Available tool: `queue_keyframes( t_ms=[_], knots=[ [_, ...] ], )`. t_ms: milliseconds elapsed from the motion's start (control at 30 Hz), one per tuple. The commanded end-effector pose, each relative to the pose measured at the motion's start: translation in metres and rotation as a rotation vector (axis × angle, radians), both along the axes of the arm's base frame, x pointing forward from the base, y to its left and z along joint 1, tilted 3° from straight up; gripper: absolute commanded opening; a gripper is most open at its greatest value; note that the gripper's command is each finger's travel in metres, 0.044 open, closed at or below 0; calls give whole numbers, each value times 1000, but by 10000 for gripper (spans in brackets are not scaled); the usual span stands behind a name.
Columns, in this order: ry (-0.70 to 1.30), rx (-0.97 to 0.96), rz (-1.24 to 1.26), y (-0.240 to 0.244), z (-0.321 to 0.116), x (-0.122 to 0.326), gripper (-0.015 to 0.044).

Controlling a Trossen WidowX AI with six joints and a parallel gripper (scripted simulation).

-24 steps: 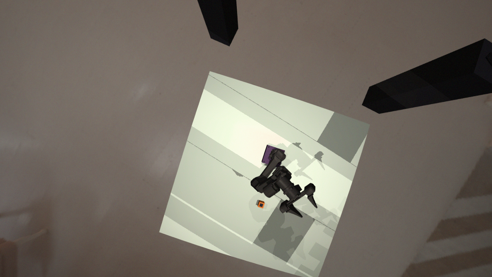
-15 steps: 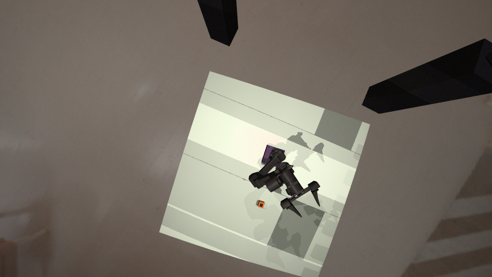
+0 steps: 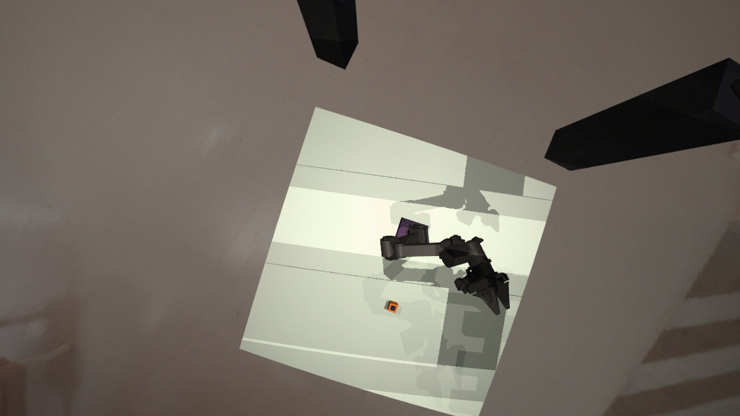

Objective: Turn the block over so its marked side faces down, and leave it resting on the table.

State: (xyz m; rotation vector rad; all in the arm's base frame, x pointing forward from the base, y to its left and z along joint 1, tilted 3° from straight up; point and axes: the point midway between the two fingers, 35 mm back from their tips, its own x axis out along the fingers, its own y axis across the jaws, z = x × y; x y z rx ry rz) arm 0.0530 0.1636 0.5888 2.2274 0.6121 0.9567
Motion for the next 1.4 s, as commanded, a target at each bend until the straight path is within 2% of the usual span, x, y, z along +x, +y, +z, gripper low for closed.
queue_keyframes(
  t_ms=[0,300,467,700,1100,1367],
  knots=[
    [-202,-195,-150,39,-3,-2,440],
    [-493,-658,-393,118,-41,38,440],
    [-575,-930,-478,148,-76,84,440],
    [-606,-1283,-533,164,-131,159,440],
    [-528,-1812,-375,137,-243,271,440],
    [-415,-2183,-12,71,-342,328,440]
  ],
)
